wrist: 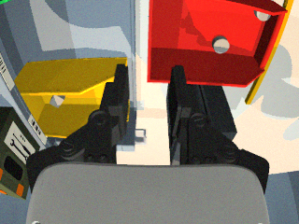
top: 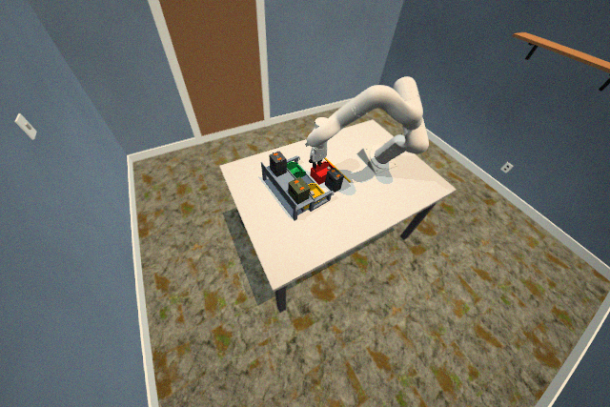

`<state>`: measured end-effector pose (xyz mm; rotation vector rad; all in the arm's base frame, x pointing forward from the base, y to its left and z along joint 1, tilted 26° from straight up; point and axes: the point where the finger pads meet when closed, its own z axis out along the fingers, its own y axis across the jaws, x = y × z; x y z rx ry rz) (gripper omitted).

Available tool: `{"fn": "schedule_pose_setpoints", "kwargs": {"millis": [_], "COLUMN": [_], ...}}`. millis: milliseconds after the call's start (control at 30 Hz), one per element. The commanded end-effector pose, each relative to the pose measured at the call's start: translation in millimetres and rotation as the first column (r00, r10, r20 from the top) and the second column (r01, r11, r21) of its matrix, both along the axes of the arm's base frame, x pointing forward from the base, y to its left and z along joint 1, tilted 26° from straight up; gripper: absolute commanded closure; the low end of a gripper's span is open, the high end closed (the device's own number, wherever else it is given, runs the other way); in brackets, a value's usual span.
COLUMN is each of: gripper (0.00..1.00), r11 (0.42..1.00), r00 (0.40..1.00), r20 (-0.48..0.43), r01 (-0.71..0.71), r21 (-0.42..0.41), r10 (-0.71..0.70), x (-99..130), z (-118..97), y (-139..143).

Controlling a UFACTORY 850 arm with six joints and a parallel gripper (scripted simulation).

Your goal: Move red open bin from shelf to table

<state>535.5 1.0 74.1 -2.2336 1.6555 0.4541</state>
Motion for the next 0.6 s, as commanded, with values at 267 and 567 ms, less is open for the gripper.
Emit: {"fn": "schedule_pose_setpoints", "kwargs": {"millis": [267, 567], "gripper": [0.67, 0.67], "r11": [1.000, 1.000], "r00": [1.000, 1.000], "r20": [0.000, 0.000], "r01": [0.000, 0.000], "r21": [0.000, 0.000], "r10": [0.000, 0.000], "x": [0.7, 0.1], "z": [4.9, -4.0], "y": [-2.2, 2.1]}}
